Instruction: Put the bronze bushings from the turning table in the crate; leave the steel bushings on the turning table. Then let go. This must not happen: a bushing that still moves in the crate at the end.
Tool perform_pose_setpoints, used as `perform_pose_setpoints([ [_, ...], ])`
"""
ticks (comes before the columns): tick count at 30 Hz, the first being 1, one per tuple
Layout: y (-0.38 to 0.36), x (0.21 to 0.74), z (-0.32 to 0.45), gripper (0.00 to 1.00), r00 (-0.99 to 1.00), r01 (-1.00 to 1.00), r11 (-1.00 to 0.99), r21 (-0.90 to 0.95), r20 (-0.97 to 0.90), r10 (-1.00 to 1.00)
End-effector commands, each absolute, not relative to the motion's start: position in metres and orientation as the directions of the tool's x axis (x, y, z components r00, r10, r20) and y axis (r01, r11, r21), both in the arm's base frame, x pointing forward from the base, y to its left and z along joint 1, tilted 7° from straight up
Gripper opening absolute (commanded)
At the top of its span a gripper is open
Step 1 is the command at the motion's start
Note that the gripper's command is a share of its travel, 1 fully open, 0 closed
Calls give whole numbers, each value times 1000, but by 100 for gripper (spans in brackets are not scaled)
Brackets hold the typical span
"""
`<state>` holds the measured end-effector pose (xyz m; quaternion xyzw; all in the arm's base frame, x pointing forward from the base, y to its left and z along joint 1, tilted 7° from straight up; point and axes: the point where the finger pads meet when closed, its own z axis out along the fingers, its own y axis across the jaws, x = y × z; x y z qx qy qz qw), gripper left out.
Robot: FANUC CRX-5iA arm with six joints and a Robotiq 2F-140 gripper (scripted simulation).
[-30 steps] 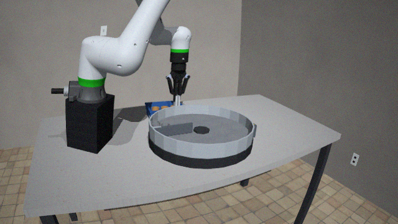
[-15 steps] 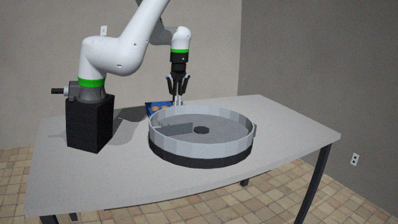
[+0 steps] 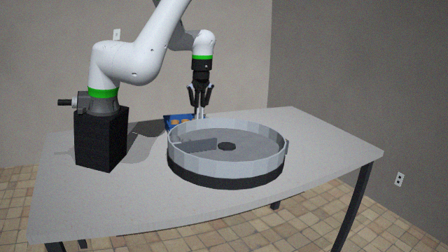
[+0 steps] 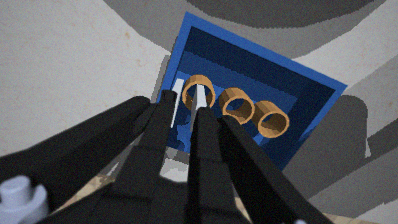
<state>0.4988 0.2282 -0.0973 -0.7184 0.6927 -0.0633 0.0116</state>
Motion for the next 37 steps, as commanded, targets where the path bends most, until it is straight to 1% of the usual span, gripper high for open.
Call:
perform_pose_setpoints([
  [1,228,499,-97,10,32,-994,-40,-105,75,-997],
  [13,229,498,-90,10,32,-994,-40,-105,75,-997],
  [32,234,491,-20,10,32,-994,-40,-105,75,-997],
  [37,234,490,-15,10,32,-994,-40,-105,75,-997],
])
